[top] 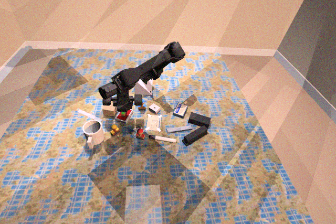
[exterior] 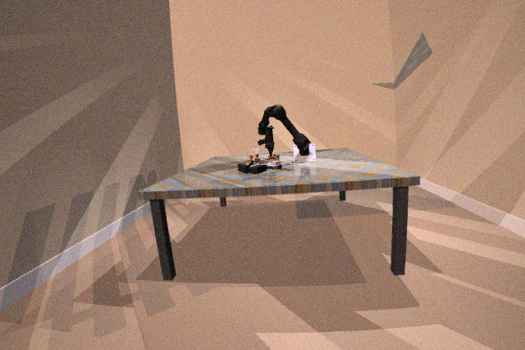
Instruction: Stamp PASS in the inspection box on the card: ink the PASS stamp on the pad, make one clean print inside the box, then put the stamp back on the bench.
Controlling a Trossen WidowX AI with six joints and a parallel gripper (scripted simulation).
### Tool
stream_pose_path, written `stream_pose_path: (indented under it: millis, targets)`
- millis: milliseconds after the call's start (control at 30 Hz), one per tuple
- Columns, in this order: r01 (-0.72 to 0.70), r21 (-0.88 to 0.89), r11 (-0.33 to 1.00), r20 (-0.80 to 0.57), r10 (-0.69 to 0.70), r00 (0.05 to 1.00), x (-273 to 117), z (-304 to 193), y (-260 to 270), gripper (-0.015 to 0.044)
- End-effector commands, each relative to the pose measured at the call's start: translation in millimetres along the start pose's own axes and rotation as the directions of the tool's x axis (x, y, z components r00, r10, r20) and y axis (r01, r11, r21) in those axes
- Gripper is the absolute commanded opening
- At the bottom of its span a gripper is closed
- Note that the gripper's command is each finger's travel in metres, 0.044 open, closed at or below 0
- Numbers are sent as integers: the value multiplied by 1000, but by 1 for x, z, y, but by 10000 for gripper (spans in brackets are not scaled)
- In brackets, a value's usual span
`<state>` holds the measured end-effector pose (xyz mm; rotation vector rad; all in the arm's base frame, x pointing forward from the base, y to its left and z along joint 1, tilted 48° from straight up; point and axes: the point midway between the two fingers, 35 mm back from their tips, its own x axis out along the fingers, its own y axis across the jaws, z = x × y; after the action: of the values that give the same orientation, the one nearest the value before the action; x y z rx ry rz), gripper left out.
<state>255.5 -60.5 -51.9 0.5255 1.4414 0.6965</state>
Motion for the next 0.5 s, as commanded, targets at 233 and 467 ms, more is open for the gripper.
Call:
stream_pose_path:
  millis: [233, 467]
  targets:
    - [-4, 1, 1000, 1, 4, 1000, 3, 0, 0, 0]
    - [-4, 1, 1000, 1, 4, 1000, 5, 0, 0, 0]
